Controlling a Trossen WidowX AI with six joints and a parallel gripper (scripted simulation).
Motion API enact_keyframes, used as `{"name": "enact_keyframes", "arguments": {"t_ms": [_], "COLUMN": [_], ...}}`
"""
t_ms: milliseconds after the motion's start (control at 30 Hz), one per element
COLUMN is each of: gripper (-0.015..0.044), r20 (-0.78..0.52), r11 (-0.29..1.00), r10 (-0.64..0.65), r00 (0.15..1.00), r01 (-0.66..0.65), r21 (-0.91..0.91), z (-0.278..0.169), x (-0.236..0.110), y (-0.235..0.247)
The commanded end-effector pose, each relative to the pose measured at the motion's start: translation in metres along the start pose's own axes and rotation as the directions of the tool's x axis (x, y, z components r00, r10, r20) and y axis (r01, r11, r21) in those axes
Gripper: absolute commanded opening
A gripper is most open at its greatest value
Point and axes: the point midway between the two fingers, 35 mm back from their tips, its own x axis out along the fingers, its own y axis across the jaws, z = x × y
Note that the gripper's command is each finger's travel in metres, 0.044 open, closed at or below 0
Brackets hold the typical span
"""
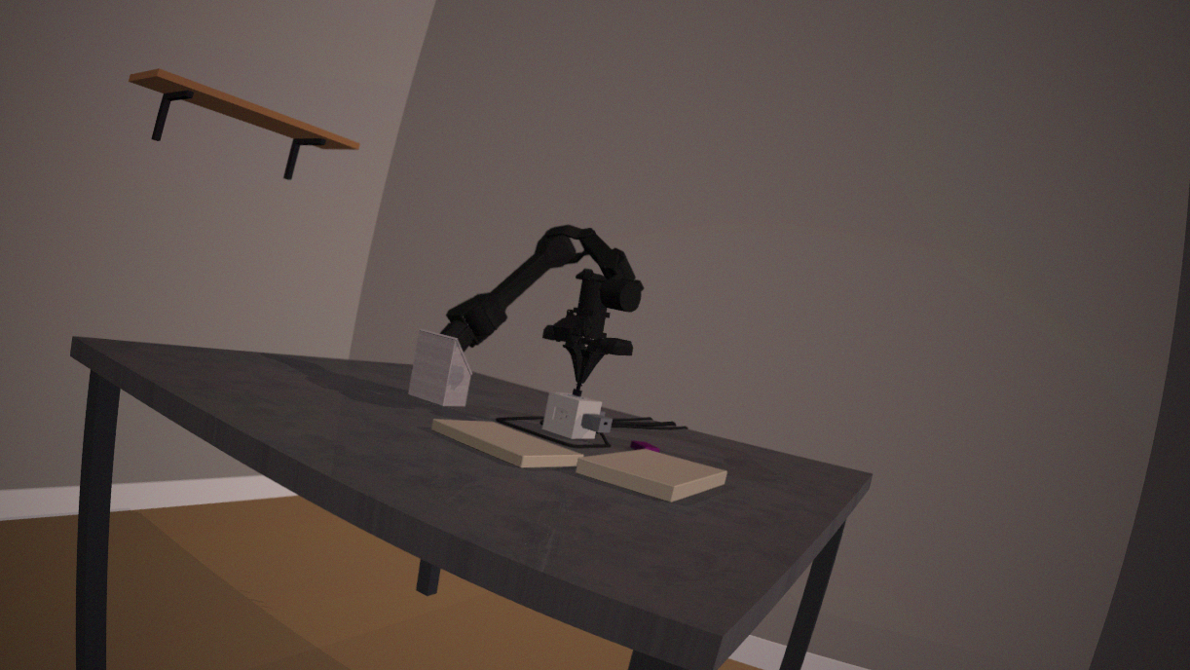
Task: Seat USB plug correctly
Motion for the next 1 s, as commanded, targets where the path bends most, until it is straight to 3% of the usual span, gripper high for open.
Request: {"name": "enact_keyframes", "arguments": {"t_ms": [0, 967], "gripper": [0.0000, 0.0000], "r20": [-0.002, -0.003], "r11": [1.000, 1.000], "r10": [0.000, 0.000], "r00": [1.000, 1.000], "r01": [0.000, 0.000], "r21": [0.003, 0.003], "z": [-0.0003, -0.0001], "x": [0.0010, 0.0037], "y": [0.0001, 0.0001]}}
